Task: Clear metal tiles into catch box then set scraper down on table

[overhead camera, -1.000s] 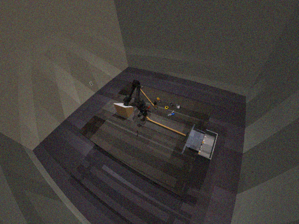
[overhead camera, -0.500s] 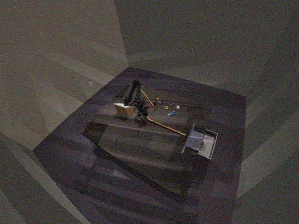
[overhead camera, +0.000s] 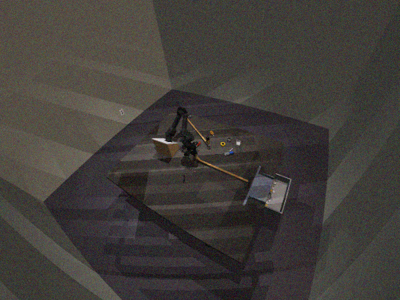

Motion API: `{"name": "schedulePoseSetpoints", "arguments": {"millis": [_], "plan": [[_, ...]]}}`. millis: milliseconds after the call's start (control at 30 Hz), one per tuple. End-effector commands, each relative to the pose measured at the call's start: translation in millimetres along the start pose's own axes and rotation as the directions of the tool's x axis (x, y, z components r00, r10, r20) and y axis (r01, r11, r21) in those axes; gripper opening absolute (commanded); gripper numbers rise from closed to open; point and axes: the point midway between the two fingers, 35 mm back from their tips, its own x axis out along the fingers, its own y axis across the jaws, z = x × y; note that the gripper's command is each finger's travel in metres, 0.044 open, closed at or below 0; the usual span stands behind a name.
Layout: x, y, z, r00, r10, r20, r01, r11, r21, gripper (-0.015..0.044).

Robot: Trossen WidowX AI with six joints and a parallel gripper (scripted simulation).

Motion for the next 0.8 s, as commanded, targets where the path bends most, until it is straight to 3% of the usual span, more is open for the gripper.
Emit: {"name": "schedulePoseSetpoints", "arguments": {"millis": [0,533,767], "plan": [[-2.6,1.6,1.2,1.0,0.005,0.004,-0.005,1.0,-0.009,0.0],[-0.9,-6.2,-0.1,1.0,0.005,0.004,-0.005,1.0,-0.009,0.0],[-0.8,-2.9,-1.5,1.0,0.01,-0.002,-0.01,1.0,-0.001,0.0184]]}}
